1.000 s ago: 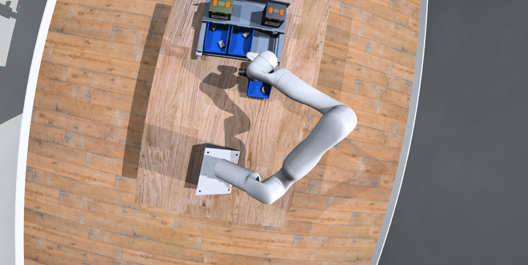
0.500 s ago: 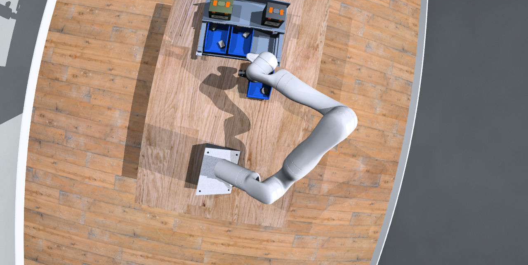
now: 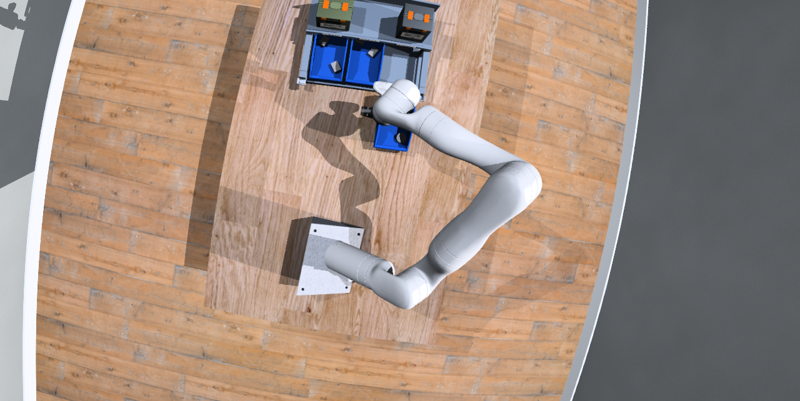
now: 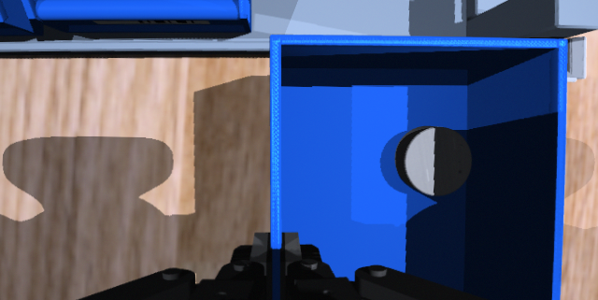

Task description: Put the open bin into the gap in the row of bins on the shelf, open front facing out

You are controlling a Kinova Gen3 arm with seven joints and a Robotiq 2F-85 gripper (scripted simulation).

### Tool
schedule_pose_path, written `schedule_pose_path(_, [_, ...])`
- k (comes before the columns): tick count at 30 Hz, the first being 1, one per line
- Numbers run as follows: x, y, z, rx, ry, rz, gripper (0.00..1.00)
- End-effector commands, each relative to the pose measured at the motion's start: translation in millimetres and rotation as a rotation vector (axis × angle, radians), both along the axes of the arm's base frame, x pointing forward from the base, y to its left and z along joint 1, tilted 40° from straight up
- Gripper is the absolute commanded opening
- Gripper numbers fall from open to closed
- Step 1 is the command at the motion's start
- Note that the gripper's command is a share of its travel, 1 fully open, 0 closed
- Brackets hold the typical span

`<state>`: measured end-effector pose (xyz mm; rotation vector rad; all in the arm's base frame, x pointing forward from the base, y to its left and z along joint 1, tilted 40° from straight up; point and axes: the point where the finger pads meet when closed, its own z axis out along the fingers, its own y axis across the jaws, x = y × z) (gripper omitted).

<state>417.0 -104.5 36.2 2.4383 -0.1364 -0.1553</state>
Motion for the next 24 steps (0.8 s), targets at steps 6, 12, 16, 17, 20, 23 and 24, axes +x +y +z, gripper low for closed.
schedule_pose_path(6, [-3.8,-1.7,-2.8,0.001,-0.002,0.002,0.10])
schedule_pose_path(12, [-6.7,-3.3,-5.0,0.001,-0.003,0.002,0.10])
schedule_pose_path(16, [-6.7,-3.3,-5.0,0.001,-0.003,0.002,0.10])
schedule_pose_path(17, [-6.7,-3.3,-5.0,0.001,-0.003,0.002,0.10])
schedule_pose_path(20, [-6.7,-3.3,-5.0,0.001,-0.003,0.002,0.10])
schedule_pose_path(23, [-11.6,-6.2,-8.6,0.001,-0.002,0.002,0.10])
schedule_pose_path(24, [-13.1,-7.0,-9.7,0.001,-0.002,0.002,0.10])
